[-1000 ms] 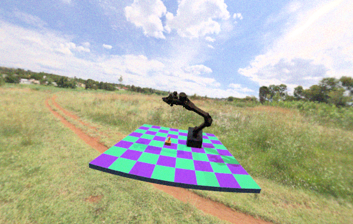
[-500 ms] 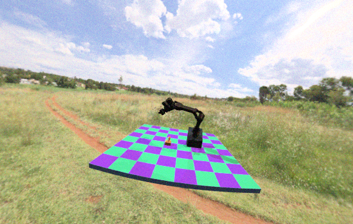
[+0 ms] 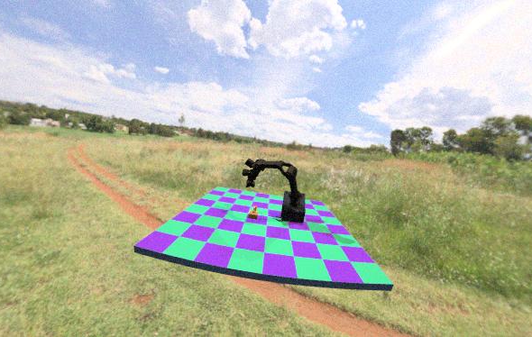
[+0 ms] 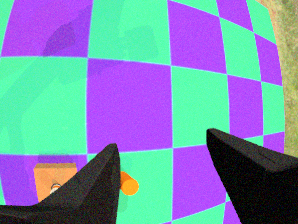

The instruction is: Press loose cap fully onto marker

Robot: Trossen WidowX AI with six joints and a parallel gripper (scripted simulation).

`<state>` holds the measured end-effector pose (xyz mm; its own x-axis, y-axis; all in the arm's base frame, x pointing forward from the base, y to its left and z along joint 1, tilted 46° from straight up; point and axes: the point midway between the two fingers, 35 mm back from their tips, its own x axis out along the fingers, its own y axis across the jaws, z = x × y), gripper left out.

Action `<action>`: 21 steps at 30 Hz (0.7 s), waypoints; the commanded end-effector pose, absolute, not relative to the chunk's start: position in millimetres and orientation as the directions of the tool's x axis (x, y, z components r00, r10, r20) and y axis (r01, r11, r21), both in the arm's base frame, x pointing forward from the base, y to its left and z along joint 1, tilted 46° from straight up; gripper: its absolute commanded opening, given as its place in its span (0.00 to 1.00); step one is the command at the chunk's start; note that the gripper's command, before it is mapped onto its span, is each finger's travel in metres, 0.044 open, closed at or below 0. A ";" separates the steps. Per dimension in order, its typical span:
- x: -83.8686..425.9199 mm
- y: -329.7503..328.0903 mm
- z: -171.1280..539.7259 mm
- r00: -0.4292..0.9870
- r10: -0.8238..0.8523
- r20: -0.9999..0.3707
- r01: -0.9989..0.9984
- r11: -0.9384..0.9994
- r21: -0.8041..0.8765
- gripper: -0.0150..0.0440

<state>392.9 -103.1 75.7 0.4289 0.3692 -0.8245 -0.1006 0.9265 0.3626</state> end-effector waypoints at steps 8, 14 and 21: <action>317.6 -55.6 -29.1 0.040 0.696 -0.717 -0.538 0.620 0.572 0.66; 314.0 -53.5 -32.7 0.026 0.710 -0.704 -0.553 0.596 0.582 0.66; 315.9 -53.8 -37.0 0.026 0.710 -0.704 -0.554 0.596 0.581 0.66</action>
<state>316.7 -56.6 -33.4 0.0314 0.7011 -0.7124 -0.5441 0.6099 0.5762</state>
